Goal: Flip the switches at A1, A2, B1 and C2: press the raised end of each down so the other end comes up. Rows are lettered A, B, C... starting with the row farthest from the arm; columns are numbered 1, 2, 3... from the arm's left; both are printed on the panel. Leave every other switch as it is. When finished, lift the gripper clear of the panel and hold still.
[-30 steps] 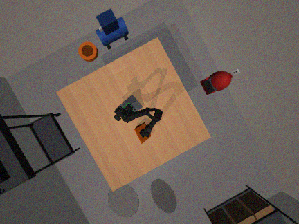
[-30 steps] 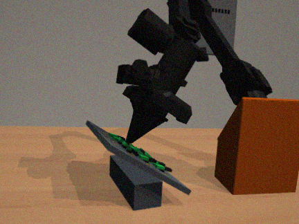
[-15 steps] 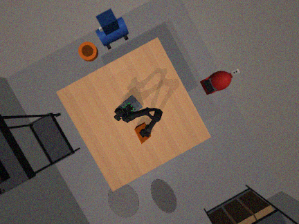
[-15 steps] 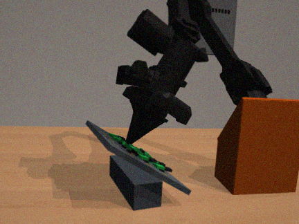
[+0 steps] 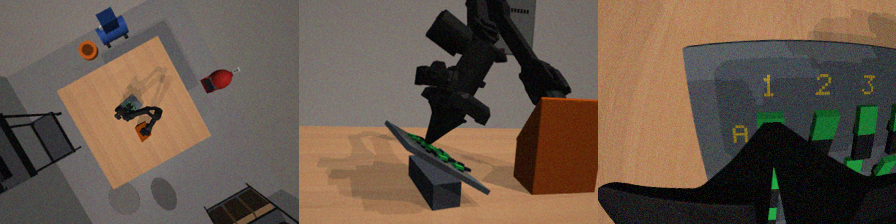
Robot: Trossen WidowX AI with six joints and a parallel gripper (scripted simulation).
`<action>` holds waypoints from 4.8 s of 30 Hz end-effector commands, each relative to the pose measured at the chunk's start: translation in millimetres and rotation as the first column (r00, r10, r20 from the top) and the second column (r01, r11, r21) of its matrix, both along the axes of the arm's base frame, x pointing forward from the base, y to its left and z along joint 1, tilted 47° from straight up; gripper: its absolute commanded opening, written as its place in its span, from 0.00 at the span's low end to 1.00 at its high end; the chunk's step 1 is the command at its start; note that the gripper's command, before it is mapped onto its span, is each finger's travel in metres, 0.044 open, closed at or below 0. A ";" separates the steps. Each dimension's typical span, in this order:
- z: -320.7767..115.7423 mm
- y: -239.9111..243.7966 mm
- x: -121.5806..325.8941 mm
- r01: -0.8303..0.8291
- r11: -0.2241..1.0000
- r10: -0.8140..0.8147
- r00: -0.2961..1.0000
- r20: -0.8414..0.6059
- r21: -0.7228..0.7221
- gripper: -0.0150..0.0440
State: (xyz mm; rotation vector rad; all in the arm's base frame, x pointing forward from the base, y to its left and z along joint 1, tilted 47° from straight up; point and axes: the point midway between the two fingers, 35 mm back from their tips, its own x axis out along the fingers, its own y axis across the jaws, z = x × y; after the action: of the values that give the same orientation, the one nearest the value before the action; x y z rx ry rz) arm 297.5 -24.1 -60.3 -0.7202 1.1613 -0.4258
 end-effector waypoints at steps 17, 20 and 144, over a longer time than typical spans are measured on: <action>-2.4 -2.0 0.8 -0.003 1.000 0.003 1.000 -0.004 0.001 0.25; -2.7 -2.2 1.0 -0.003 1.000 0.003 1.000 -0.004 0.001 0.25; 18.4 -24.4 3.1 -0.003 1.000 0.003 1.000 -0.005 -0.001 0.25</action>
State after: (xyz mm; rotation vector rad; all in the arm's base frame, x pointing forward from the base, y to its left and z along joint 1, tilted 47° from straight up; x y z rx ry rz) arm 300.8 -47.6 -40.8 -0.7224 1.1605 -0.4265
